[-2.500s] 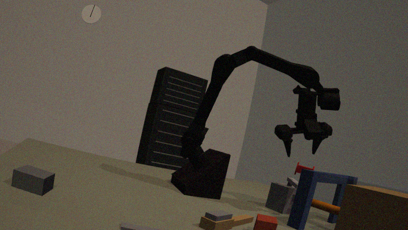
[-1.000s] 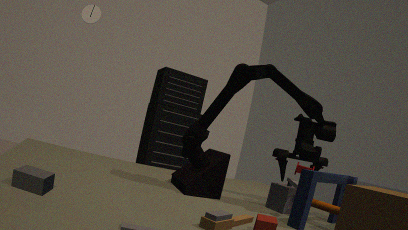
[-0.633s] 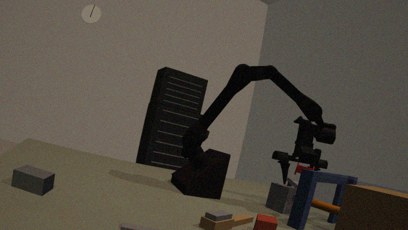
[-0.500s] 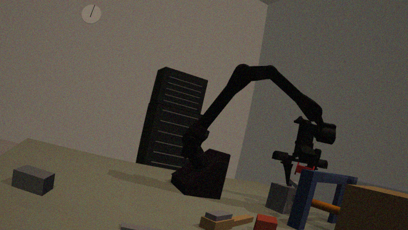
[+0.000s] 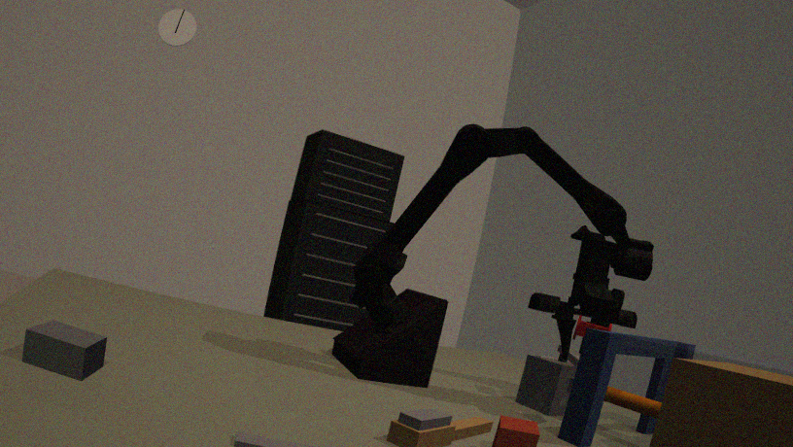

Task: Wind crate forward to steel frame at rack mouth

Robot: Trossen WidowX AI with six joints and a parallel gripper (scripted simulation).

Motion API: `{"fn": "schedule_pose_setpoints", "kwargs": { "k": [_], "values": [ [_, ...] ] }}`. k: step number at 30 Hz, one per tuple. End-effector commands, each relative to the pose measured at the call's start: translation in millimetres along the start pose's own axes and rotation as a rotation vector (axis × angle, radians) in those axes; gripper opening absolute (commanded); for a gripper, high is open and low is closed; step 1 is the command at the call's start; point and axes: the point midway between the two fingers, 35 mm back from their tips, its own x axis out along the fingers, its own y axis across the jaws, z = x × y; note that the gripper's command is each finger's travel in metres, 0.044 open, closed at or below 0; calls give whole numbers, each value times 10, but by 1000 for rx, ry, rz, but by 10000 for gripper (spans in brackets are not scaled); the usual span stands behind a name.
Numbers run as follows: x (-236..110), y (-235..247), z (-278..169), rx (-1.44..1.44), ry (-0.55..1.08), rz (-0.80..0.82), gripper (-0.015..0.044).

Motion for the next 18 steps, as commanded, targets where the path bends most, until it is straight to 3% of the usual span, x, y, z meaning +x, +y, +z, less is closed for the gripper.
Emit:
{"fn": "schedule_pose_setpoints", "kwargs": {
  "k": [1,18],
  "values": [
    [-5,3,0,1,0,2,0],
    [-38,-32,-55,-1,-79,48,0]
  ]
}}
